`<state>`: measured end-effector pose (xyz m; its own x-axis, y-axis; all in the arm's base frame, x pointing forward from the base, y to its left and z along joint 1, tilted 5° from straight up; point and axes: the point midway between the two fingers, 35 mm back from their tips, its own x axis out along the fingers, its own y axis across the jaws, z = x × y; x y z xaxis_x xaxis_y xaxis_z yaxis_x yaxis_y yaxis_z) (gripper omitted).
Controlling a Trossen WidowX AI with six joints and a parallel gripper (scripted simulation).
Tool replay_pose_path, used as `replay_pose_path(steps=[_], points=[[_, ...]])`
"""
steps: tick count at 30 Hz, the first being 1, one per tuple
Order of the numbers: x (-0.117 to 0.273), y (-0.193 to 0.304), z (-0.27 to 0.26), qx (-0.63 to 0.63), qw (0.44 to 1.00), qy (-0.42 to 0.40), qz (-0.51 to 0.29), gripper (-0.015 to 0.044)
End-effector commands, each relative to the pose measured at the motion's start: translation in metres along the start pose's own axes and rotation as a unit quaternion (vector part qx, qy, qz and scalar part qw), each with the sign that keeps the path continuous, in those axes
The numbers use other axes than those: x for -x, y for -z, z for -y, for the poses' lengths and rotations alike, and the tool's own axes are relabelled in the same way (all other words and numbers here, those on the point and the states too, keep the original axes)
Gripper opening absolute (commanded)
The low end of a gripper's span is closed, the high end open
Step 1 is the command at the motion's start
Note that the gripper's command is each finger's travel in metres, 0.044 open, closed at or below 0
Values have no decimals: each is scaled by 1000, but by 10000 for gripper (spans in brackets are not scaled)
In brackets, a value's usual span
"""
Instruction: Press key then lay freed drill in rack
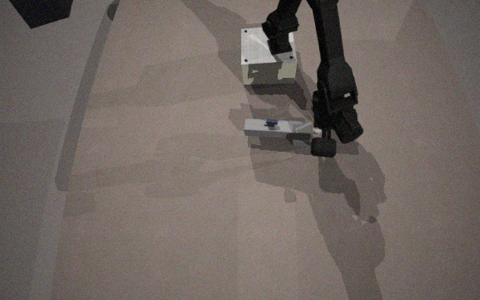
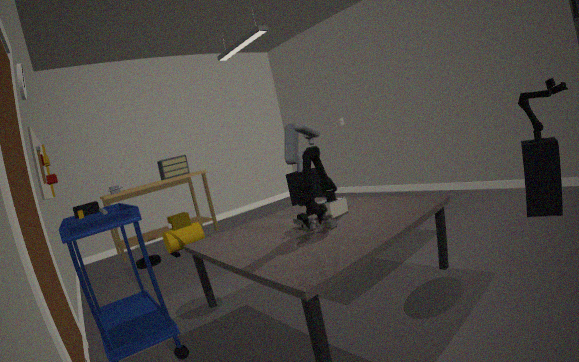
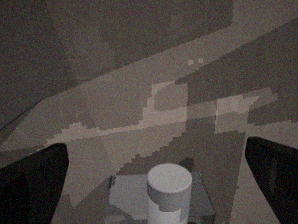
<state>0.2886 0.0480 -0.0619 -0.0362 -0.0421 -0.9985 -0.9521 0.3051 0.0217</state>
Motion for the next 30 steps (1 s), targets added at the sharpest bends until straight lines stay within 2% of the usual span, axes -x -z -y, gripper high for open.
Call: replay_pose_path(steps=[1, 12, 15, 30], points=[[1, 0, 0, 0, 1000, 0, 0, 309], [1, 0, 0, 0, 1000, 0, 0, 20], [1, 0, 0, 0, 1000, 0, 0, 0], [1, -12, 0, 2, 1000, 0, 1, 0]])
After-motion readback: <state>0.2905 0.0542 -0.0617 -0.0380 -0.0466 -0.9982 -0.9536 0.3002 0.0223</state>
